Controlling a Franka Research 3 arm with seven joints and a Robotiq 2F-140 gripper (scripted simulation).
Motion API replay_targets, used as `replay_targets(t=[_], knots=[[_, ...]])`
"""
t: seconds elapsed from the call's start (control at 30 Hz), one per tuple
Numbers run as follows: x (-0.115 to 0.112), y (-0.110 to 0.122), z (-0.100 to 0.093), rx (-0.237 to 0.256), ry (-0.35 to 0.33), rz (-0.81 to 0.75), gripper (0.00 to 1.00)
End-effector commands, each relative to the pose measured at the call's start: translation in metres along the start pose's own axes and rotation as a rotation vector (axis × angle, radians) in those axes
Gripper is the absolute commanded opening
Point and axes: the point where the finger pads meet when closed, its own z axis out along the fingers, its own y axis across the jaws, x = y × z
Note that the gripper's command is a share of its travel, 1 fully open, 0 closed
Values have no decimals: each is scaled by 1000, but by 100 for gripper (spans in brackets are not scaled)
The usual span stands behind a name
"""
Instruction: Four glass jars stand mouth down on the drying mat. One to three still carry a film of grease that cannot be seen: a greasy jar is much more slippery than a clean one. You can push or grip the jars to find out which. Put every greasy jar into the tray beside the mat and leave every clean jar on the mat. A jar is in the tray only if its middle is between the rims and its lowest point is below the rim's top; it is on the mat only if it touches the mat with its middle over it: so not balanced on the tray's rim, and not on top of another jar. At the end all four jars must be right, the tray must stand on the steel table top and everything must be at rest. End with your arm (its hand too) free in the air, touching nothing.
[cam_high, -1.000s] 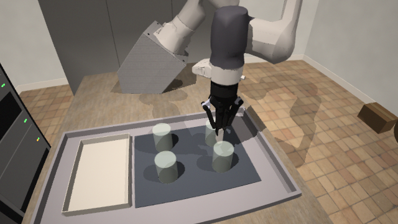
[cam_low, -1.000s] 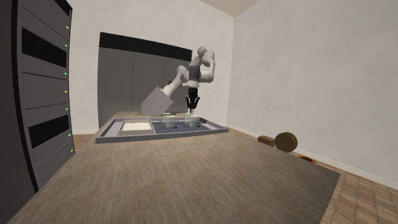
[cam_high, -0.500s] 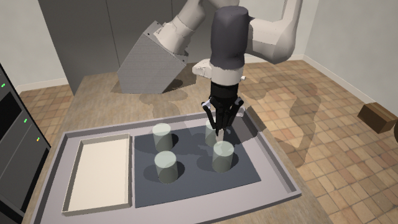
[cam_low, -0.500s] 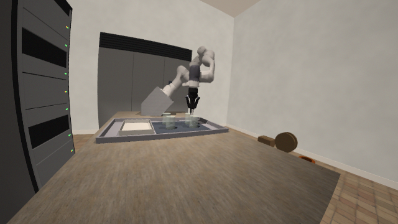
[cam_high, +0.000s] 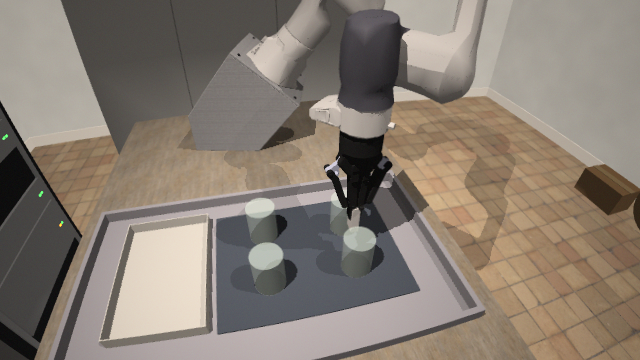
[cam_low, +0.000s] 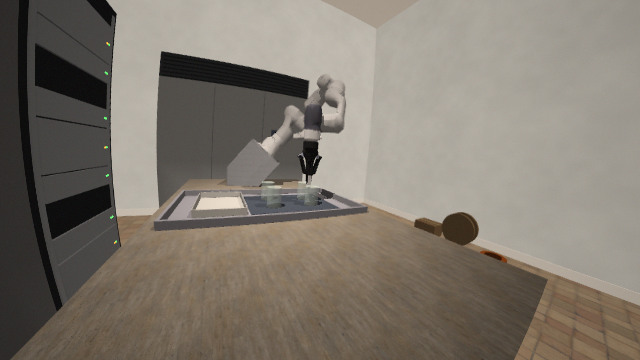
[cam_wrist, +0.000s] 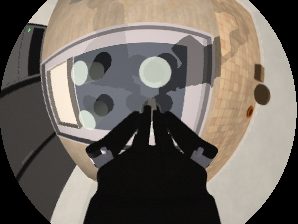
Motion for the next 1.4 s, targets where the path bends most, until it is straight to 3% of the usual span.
replay_targets(t=[0.0, 1.37], knots=[[-1, -1, 0, 1, 1, 7, 0], [-5, -1, -3, 1, 1, 7, 0]])
